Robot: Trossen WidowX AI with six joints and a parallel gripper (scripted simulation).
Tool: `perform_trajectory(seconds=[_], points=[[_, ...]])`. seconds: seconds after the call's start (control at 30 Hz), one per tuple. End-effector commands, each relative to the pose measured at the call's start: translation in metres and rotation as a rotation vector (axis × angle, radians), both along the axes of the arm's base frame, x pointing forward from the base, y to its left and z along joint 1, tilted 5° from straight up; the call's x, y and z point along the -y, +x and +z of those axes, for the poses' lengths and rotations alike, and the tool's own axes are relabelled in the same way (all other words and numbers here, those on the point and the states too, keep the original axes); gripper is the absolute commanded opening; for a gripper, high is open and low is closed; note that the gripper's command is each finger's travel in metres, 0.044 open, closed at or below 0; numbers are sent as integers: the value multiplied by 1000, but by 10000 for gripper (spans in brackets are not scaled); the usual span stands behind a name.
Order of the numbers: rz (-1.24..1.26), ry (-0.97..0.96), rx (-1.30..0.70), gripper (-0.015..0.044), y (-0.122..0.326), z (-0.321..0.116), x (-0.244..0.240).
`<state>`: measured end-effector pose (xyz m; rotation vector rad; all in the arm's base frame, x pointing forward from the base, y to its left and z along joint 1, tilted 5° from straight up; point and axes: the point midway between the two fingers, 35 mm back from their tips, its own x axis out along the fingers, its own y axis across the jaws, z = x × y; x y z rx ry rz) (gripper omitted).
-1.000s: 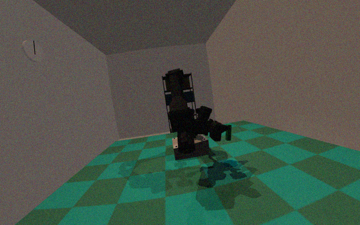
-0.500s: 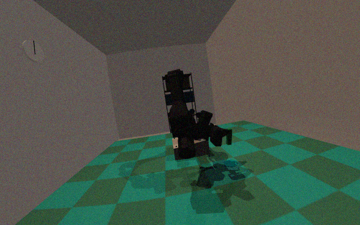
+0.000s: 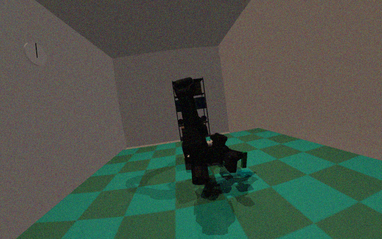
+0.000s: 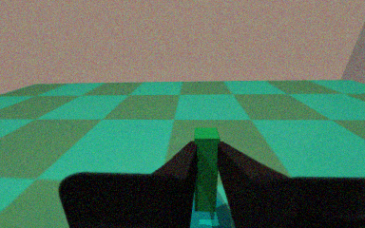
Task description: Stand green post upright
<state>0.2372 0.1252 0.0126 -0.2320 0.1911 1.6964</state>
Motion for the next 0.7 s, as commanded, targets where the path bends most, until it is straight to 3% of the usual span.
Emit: perform_trajectory(seconds=[0.0,0.63,0.67], points=[[0,1,-7,23,-4,-12,1],[0,1,-4,23,-5,-31,-3],[0,1,-4,49,-5,-31,-3]])
